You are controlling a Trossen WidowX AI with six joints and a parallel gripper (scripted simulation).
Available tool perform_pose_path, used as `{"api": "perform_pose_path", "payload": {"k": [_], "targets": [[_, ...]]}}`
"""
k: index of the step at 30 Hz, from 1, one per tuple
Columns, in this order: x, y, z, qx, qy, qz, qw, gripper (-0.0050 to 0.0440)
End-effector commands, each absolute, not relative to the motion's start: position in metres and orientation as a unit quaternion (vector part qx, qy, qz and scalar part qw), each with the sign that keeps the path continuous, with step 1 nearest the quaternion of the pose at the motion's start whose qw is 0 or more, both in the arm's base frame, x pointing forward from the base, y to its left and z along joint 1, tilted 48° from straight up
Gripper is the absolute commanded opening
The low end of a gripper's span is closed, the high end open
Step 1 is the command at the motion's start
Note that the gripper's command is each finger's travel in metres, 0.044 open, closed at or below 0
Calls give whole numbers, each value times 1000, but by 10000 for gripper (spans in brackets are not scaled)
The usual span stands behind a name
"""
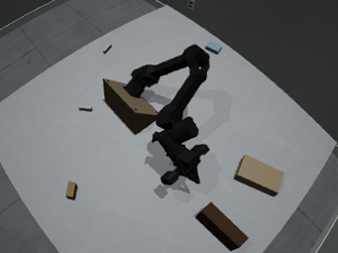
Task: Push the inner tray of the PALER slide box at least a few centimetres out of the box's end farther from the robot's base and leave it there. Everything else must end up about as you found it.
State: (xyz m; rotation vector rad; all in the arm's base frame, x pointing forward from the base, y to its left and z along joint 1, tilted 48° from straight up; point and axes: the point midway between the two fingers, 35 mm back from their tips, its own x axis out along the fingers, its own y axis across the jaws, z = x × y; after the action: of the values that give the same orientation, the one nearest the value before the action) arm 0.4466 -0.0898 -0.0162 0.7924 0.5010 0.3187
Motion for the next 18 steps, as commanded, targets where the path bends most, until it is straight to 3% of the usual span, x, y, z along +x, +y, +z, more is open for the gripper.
{"api": "perform_pose_path", "payload": {"k": [1,18], "targets": [[462,-117,-33,375,239,134,885,-50],[462,-117,-29,375,237,136,886,-50]]}}
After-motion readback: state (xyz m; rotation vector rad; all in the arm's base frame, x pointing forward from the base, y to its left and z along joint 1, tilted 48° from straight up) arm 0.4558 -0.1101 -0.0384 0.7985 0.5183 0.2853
